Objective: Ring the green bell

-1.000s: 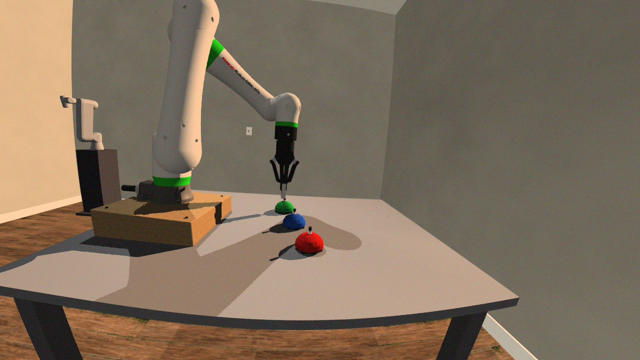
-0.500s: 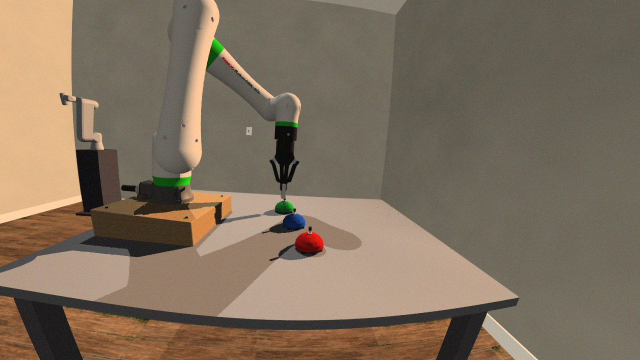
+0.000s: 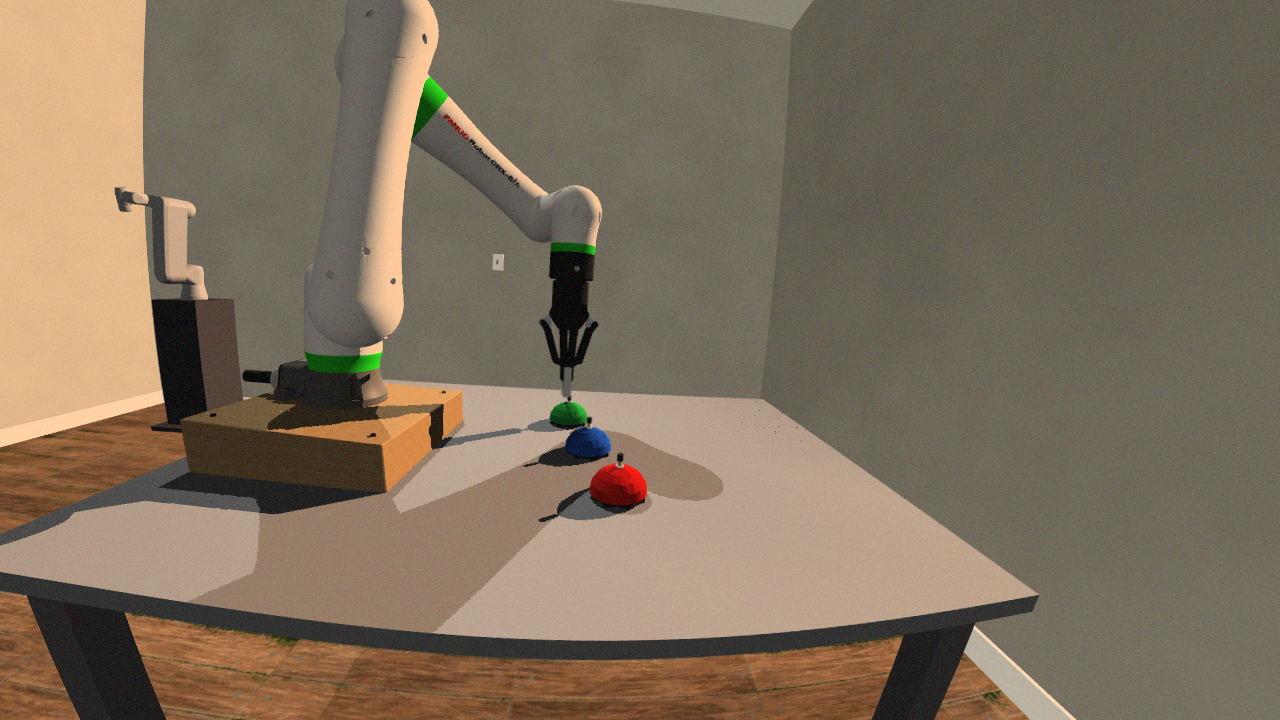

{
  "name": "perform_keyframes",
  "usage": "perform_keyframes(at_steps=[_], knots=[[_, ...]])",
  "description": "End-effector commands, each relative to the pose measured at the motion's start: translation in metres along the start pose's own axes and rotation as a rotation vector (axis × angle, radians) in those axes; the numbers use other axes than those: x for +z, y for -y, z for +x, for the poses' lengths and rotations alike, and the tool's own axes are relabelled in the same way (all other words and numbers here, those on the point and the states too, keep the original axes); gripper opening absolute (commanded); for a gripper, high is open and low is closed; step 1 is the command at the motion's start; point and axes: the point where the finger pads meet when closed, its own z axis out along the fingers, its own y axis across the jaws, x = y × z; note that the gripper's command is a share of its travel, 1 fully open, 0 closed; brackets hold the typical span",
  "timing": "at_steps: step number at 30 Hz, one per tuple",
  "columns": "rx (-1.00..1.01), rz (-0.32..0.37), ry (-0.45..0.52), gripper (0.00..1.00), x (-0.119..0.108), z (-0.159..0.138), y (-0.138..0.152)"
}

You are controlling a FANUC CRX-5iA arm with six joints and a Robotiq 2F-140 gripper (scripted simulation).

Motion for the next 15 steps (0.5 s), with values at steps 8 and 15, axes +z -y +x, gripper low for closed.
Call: perform_keyframes(at_steps=[8,15], knots=[[0.000,0.000,0.000,0.00,-0.0019,0.0000,0.0002],[0.000,0.000,0.000,0.00,-0.0036,0.0000,0.0002]])
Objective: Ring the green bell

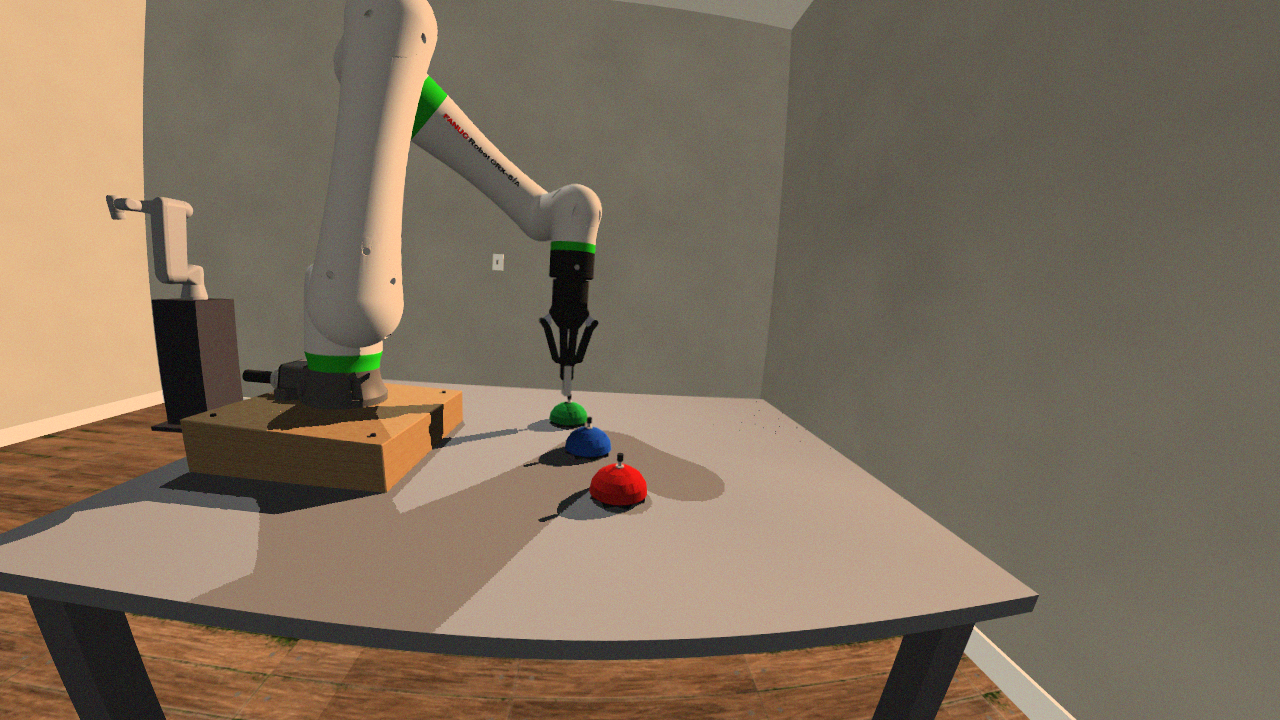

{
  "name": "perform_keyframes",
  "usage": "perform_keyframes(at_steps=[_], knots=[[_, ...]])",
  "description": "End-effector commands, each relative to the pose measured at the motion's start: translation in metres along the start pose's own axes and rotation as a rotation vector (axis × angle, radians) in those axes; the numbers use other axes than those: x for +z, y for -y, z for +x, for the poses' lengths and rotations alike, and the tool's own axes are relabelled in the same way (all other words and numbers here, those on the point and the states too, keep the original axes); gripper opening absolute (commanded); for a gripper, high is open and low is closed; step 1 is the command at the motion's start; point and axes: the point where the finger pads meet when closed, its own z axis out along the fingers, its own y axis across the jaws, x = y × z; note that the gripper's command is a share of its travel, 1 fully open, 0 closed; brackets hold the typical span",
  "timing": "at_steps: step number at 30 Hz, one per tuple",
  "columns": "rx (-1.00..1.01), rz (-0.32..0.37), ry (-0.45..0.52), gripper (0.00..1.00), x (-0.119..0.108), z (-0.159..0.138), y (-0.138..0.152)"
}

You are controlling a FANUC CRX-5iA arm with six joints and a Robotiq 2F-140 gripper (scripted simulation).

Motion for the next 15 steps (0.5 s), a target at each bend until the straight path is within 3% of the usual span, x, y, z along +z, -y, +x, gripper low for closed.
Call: perform_keyframes(at_steps=[1,15], knots=[[0.000,0.000,0.000,0.00,-0.0008,0.0000,0.0002],[0.000,0.000,0.000,0.00,-0.0036,0.0000,0.0002]])
